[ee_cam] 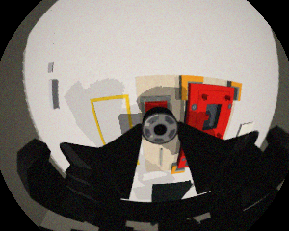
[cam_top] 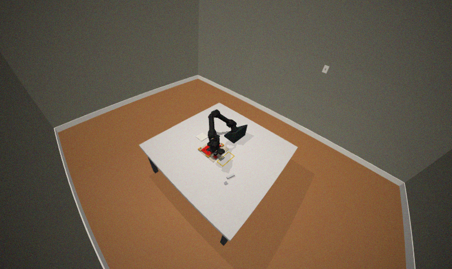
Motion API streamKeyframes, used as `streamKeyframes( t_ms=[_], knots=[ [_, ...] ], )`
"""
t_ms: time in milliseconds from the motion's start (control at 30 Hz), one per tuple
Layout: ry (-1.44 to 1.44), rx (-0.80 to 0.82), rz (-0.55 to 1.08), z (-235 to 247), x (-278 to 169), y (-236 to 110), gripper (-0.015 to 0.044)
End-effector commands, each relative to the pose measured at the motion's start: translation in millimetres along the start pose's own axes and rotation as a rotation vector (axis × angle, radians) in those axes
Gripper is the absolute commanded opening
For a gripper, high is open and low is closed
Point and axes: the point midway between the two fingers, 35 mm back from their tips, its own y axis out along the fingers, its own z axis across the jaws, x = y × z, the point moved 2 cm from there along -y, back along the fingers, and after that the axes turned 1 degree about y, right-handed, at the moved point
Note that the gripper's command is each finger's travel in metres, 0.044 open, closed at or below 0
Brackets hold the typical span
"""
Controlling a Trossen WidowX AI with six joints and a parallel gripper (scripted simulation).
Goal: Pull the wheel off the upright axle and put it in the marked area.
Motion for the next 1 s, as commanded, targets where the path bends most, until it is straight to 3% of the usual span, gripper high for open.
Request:
streamKeyframes(
  t_ms=[0,767,967],
  knots=[
    [0.004,0.001,0.002,0,0,-1,0.0000],
    [0.003,0.001,0.000,0,0,-9,0.0000],
    [0.003,0.002,-0.001,0,0,-30,0.0000]
  ],
)
